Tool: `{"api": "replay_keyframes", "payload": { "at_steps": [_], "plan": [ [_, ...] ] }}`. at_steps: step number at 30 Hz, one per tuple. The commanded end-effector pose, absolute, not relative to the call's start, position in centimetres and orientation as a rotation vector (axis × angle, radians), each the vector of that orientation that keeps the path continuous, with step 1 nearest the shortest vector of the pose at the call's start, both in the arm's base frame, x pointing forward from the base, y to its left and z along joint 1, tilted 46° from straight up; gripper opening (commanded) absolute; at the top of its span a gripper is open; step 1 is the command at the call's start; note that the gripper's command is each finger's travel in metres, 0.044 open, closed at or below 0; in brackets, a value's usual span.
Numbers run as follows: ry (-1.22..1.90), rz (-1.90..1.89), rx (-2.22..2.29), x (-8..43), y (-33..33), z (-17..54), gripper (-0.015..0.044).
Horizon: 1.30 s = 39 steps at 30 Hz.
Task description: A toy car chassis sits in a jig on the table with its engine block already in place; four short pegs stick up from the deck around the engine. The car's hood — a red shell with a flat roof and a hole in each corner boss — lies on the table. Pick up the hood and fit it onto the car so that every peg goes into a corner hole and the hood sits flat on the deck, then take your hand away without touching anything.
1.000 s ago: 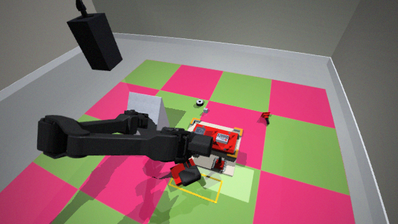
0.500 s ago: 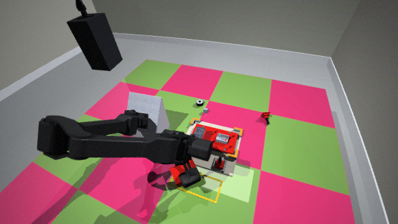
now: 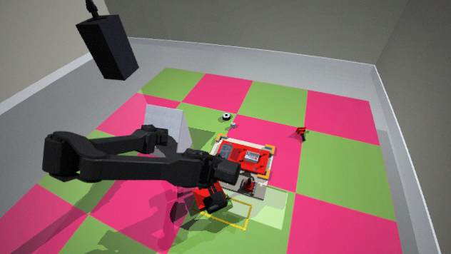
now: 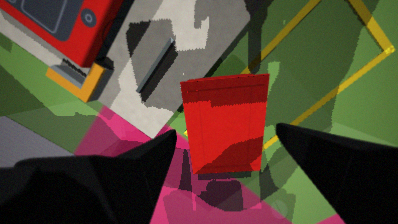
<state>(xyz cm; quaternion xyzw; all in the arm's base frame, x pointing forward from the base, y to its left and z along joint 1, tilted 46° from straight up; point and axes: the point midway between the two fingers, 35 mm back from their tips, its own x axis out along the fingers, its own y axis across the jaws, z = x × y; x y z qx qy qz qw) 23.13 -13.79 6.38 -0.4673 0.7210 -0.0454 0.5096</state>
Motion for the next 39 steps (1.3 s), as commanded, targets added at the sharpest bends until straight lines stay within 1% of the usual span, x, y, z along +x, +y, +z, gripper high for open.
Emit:
{"api": "replay_keyframes", "payload": {
  "at_steps": [1, 32, 35, 39],
  "plan": [
    [1.741, -0.111, -1.130, 23.1, -14.0, 6.3, 0.0440],
    [1.741, -0.112, -1.131, 23.0, -15.1, 5.2, 0.0440],
    [1.737, -0.113, -1.129, 23.0, -15.0, 5.4, 0.0361],
    [1.737, -0.113, -1.129, 23.0, -15.0, 5.4, 0.0335]
  ]
}}
